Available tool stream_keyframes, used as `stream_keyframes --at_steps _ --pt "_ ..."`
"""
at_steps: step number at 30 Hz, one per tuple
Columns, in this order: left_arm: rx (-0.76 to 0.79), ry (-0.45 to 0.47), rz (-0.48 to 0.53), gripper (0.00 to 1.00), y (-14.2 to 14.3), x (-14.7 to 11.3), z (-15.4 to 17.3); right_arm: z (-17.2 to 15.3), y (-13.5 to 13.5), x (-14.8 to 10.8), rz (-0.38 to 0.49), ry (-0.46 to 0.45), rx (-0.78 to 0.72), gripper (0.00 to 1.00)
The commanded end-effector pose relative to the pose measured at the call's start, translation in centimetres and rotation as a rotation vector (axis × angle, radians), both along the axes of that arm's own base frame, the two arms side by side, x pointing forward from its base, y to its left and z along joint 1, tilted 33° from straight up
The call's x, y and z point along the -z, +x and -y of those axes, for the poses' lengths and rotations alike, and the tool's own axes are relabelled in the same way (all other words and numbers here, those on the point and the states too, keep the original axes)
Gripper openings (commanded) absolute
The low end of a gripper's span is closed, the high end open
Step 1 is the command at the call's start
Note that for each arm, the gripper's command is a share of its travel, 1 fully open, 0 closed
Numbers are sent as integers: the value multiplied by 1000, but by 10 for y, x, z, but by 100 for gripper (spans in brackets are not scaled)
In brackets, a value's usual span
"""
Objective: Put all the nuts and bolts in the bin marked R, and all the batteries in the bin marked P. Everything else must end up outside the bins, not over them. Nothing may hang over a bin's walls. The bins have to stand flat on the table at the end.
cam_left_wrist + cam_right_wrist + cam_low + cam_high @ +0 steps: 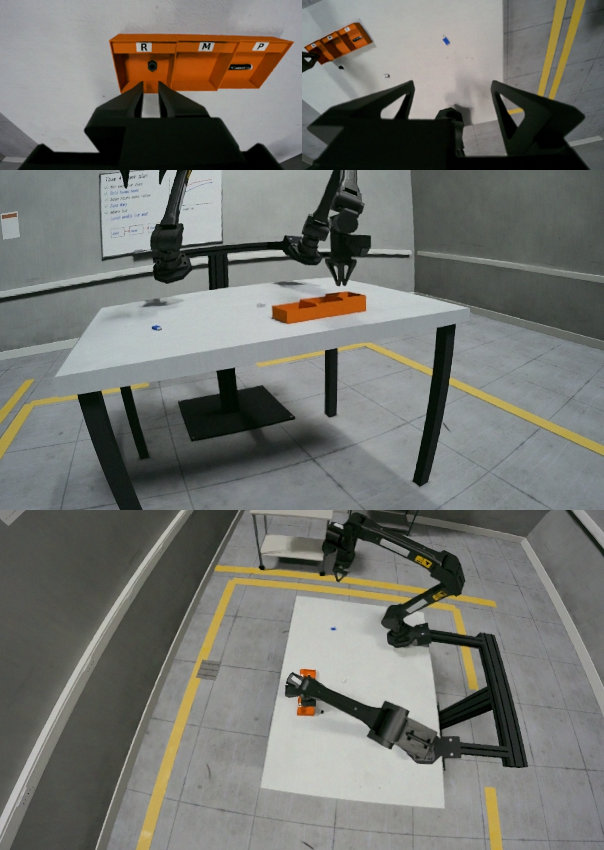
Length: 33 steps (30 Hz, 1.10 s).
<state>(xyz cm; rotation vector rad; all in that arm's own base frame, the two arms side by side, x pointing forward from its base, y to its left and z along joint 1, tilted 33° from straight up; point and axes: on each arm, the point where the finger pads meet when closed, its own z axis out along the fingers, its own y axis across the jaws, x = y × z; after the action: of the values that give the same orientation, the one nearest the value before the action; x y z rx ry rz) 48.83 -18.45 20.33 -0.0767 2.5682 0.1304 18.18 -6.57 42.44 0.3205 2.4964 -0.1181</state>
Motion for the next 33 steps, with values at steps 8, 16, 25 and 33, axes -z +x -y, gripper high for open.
stream_keyframes --at_steps 8,16,25,33 --pt "108 46 21 30 -17 -4 5 -3 0 -21 35 -15 -10 100" --pt "311 198 -34 30 -69 29 -15 -3 0 -21 35 -15 -10 100" --pt "509 333 -60 30 -63 27 -26 -3 0 -21 35 -15 -10 100" --pt "581 371 -50 30 -62 26 -27 -3 0 -21 35 -15 -10 100"
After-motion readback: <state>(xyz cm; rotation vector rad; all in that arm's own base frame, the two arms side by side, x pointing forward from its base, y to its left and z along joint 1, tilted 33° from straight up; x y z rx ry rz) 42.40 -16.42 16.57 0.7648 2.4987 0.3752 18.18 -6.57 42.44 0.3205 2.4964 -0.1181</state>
